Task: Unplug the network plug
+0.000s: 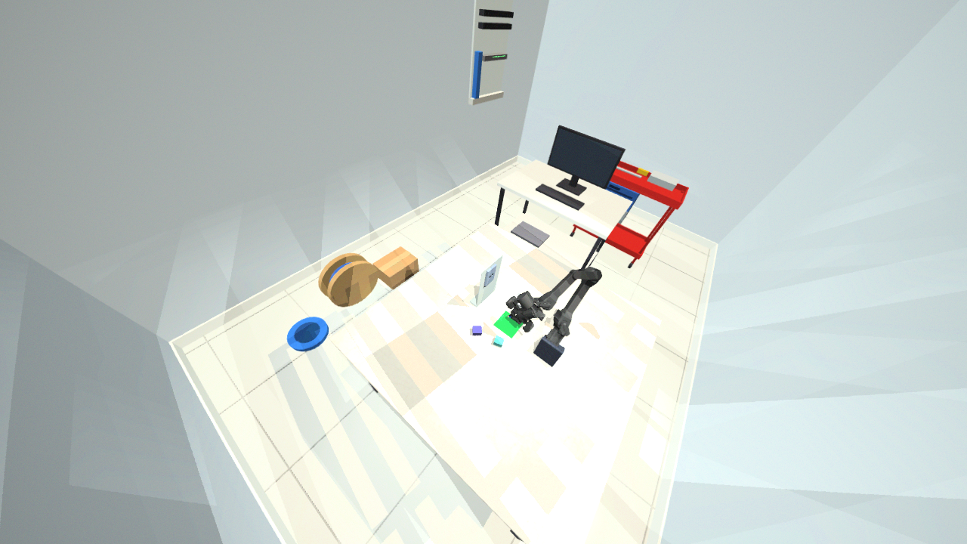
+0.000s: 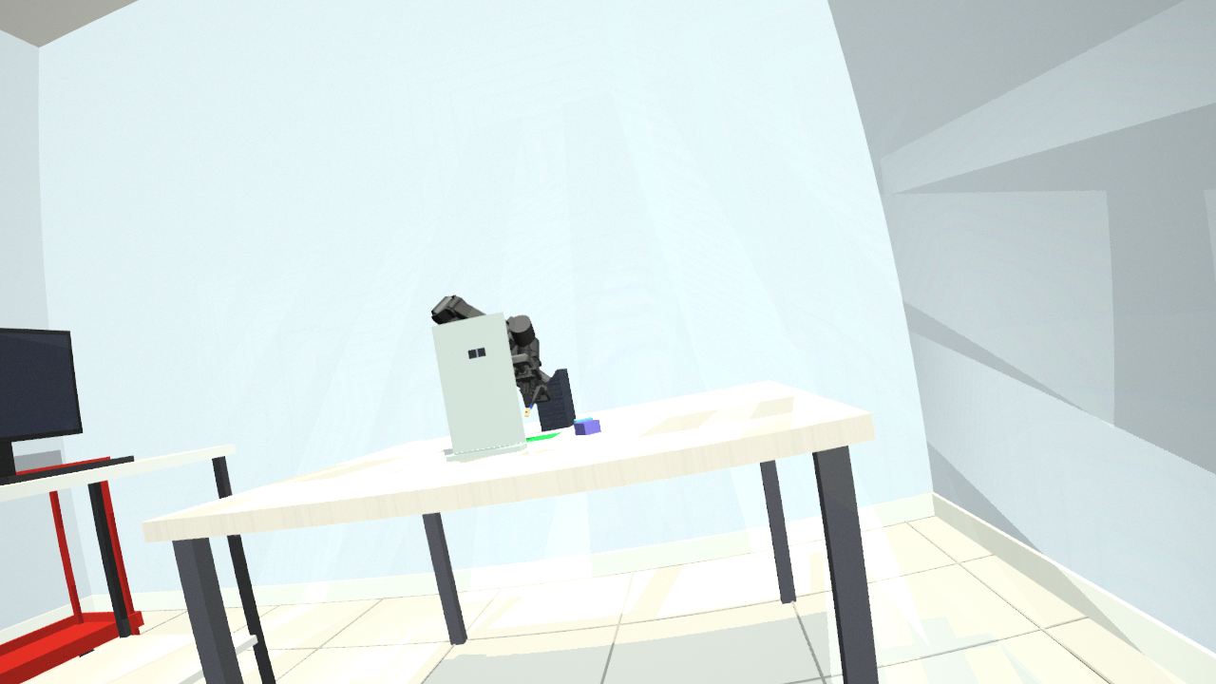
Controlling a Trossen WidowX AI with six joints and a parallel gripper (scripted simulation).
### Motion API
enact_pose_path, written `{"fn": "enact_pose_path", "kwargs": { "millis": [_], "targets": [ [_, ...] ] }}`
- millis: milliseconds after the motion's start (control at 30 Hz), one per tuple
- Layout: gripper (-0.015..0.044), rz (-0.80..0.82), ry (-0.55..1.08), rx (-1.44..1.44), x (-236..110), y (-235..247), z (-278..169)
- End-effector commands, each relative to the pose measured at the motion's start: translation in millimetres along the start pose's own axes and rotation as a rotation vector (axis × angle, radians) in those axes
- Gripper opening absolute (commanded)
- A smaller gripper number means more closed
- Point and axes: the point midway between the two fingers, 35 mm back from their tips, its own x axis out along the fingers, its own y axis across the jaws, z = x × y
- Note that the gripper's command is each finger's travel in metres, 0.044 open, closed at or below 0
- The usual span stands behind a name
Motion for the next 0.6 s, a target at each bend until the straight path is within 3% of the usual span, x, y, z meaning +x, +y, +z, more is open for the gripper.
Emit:
{"fn": "enact_pose_path", "kwargs": {
  "millis": [0,567],
  "targets": [
    [0.0,-0.004,0.001,-0.006,3,-3,-1],
    [0.0,-0.007,0.005,-0.006,15,-10,-3]
  ]
}}
